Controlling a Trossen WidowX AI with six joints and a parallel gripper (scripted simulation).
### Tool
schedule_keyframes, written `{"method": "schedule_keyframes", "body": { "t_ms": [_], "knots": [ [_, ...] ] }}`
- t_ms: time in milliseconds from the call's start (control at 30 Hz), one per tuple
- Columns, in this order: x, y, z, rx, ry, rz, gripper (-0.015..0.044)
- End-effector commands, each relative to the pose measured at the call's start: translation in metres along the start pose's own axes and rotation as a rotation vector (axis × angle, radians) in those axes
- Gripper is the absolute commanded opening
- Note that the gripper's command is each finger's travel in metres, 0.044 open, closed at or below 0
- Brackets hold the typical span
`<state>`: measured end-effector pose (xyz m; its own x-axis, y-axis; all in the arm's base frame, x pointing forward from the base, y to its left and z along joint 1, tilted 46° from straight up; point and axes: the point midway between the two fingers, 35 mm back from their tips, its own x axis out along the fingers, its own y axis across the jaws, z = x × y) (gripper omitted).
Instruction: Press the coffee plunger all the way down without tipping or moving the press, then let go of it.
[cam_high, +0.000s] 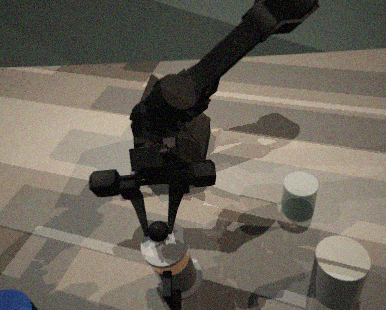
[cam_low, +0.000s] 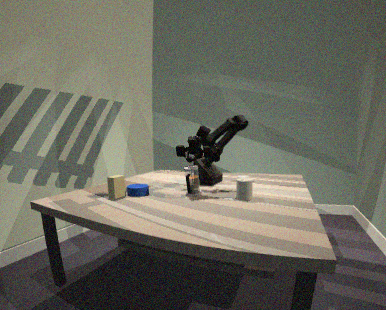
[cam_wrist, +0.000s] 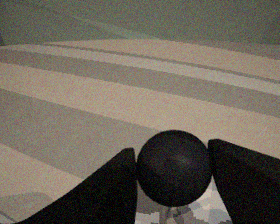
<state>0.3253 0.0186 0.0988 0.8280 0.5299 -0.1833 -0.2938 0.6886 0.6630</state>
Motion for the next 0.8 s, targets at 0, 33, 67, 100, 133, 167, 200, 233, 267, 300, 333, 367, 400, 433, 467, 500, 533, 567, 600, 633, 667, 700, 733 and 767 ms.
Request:
{"method": "schedule_keyframes", "body": {
  "t_ms": [0, 33, 67, 100, 133, 167, 200, 233, 267, 300, 333, 367, 400, 433, 467, 500, 533, 567, 600, 633, 667, 700, 733, 767],
  "knots": [
    [0.0047, 0.0007, -0.0109, 0.031, 0.04, 0.015, 0.0127],
    [0.0047, 0.0005, -0.0108, 0.031, 0.04, 0.015, 0.0127],
    [0.0048, 0.0004, -0.0106, 0.031, 0.04, 0.015, 0.0127],
    [0.0049, 0.0003, -0.0104, 0.031, 0.04, 0.015, 0.0127],
    [0.0051, 0.0002, -0.0102, 0.031, 0.04, 0.015, 0.0127],
    [0.0052, 0.0001, -0.01, 0.031, 0.04, 0.015, 0.0127],
    [0.0054, 0.0, -0.0098, 0.031, 0.04, 0.015, 0.0127],
    [0.0055, -0.0001, -0.0097, 0.031, 0.04, 0.015, 0.0127],
    [0.0056, -0.0002, -0.0096, 0.031, 0.04, 0.015, 0.0127],
    [0.0058, -0.0003, -0.0094, 0.031, 0.04, 0.015, 0.0127],
    [0.0059, -0.0004, -0.0093, 0.031, 0.04, 0.015, 0.0127],
    [0.0061, -0.0005, -0.0091, 0.031, 0.04, 0.015, 0.0127],
    [0.0062, -0.0006, -0.009, 0.031, 0.04, 0.015, 0.0127],
    [0.0064, -0.0007, -0.0088, 0.031, 0.04, 0.015, 0.0127],
    [0.0065, -0.0008, -0.0087, 0.031, 0.04, 0.015, 0.0127],
    [0.0066, -0.0009, -0.0086, 0.031, 0.04, 0.015, 0.0127],
    [0.0068, -0.001, -0.0085, 0.031, 0.04, 0.015, 0.0127],
    [0.0069, -0.0011, -0.0084, 0.031, 0.04, 0.015, 0.0127],
    [0.007, -0.0012, -0.0083, 0.031, 0.04, 0.015, 0.0127],
    [0.0072, -0.0013, -0.0082, 0.031, 0.04, 0.015, 0.0127],
    [0.0073, -0.0014, -0.0081, 0.031, 0.04, 0.015, 0.0127],
    [0.0074, -0.0014, -0.008, 0.031, 0.04, 0.015, 0.0127],
    [0.0075, -0.0015, -0.0079, 0.031, 0.04, 0.015, 0.0127],
    [0.0076, -0.0016, -0.0078, 0.031, 0.04, 0.015, 0.0127]
  ]
}}
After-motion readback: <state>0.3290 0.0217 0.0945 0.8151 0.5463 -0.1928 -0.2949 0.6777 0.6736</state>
